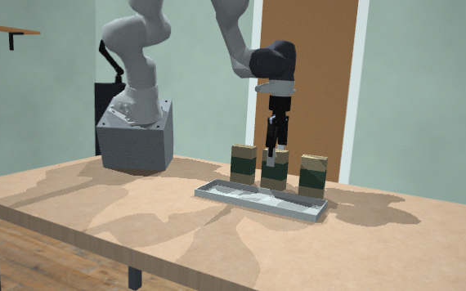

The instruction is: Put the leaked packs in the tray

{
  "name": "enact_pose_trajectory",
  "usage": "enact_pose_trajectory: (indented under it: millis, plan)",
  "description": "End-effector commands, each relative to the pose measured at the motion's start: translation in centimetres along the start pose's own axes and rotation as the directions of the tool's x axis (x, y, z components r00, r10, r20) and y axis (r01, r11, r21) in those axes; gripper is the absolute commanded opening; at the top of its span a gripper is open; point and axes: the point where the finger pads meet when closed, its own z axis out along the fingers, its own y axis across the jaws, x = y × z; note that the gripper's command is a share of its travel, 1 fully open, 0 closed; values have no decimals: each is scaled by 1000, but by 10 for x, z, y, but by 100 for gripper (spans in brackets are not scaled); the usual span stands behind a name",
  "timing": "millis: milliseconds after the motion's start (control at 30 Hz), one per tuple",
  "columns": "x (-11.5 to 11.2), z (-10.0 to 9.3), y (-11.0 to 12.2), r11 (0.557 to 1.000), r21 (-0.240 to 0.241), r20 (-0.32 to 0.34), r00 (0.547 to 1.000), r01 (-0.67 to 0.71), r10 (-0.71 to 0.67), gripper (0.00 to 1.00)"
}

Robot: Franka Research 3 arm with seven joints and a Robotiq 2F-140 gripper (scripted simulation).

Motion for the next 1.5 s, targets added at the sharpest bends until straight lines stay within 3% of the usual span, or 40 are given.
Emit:
enact_pose_trajectory:
  millis: [0, 33, 67, 1467]
  plan:
    - [0, 1, 1, 1000, -2, 1, 1000, -5, 5, 55]
    - [0, 1, 1, 1000, -2, 1, 1000, -5, 5, 55]
    - [0, 1, 1, 1000, -2, 1, 1000, -5, 5, 24]
    - [0, 1, 1, 1000, -2, 1, 1000, -5, 5, 24]
